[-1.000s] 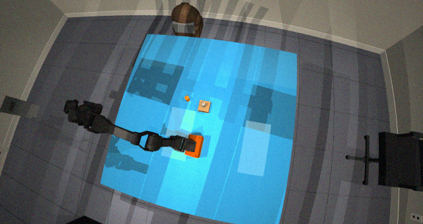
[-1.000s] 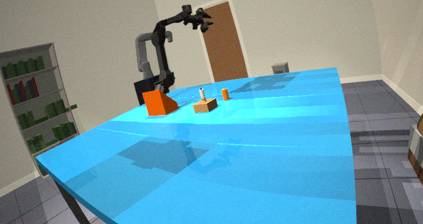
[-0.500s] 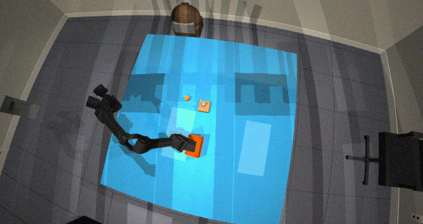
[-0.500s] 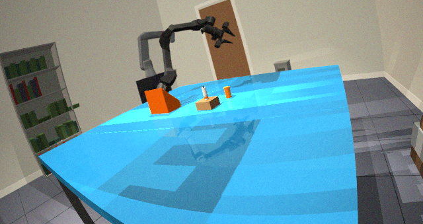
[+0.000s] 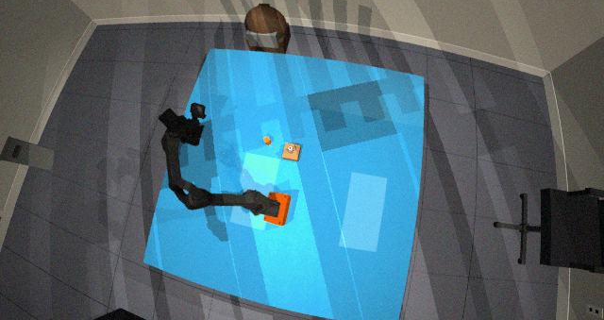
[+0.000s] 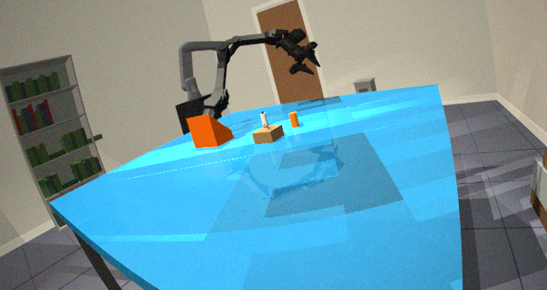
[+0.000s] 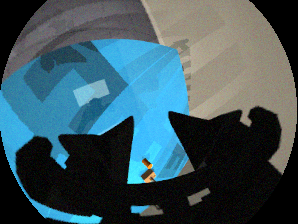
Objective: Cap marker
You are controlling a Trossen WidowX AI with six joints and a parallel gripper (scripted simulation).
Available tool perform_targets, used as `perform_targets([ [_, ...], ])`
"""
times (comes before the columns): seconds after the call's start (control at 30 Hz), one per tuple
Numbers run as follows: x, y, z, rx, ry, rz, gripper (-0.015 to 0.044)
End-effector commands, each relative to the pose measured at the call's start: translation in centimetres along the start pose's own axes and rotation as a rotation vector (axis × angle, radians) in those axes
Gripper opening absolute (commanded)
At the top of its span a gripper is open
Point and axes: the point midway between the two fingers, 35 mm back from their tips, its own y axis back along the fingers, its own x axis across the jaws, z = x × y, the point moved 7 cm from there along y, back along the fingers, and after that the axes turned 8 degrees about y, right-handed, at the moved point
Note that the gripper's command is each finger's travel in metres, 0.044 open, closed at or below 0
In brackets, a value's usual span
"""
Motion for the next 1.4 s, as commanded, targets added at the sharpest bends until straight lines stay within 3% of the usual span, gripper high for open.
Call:
perform_targets([
  [0.0,-1.5,-3.6,-5.4,0.179,-0.346,0.088,0.0242],
  [0.23,-4.0,-6.2,-16.1,0.474,-1.135,0.161,0.0242],
  [0.47,-4.6,-5.1,-27.0,0.738,-2.118,0.173,0.0242],
  [0.53,-4.3,-4.5,-28.3,0.775,-2.288,0.174,0.0242],
  [0.97,-4.2,-4.4,-28.4,0.780,-2.312,0.174,0.0242],
  [1.37,-1.6,-8.1,-28.7,0.779,-2.312,0.176,0.0242],
])
